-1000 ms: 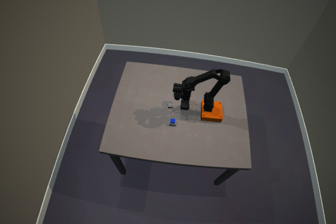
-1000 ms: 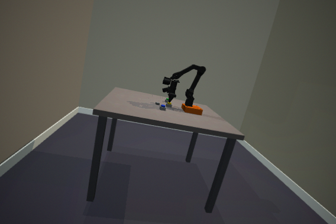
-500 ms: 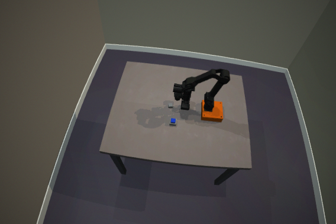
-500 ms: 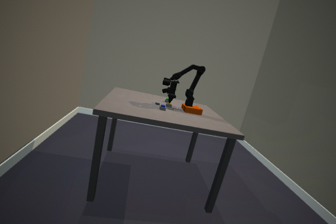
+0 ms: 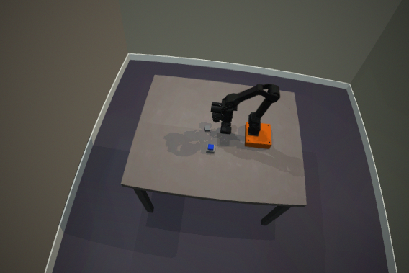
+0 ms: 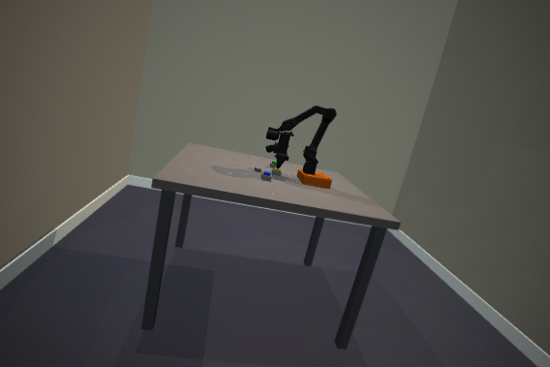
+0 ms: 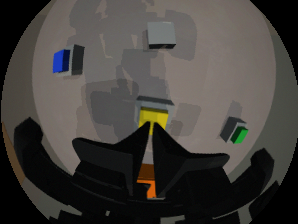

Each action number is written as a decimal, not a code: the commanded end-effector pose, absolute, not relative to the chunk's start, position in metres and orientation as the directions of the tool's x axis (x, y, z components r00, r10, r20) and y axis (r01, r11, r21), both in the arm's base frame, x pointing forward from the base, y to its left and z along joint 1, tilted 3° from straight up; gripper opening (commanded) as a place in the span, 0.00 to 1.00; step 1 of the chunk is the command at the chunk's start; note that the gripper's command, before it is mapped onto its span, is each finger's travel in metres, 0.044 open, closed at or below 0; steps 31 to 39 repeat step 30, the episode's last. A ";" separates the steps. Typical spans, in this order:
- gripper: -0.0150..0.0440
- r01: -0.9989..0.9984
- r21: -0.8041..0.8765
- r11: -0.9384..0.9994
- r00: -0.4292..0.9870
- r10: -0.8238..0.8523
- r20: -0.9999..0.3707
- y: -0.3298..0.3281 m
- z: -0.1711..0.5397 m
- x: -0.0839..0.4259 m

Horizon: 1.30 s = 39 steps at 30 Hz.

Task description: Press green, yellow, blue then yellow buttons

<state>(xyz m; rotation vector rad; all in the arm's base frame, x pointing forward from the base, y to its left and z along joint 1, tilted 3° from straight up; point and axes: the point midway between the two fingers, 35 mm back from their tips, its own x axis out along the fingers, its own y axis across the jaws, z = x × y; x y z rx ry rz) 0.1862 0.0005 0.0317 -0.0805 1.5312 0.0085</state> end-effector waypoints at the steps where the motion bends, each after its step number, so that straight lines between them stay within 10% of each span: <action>1: 0.29 -0.058 -0.051 0.997 0.048 -0.048 -0.998 0.001 0.057 0.186; 6: 0.29 -0.059 -0.051 0.997 0.047 -0.049 -0.998 0.001 0.060 0.186; 21: 0.93 -0.059 -0.036 0.998 0.048 -0.033 -0.998 0.181 0.111 0.234; 39: 0.93 -0.059 -0.034 0.998 0.049 -0.031 -0.998 0.221 0.116 0.225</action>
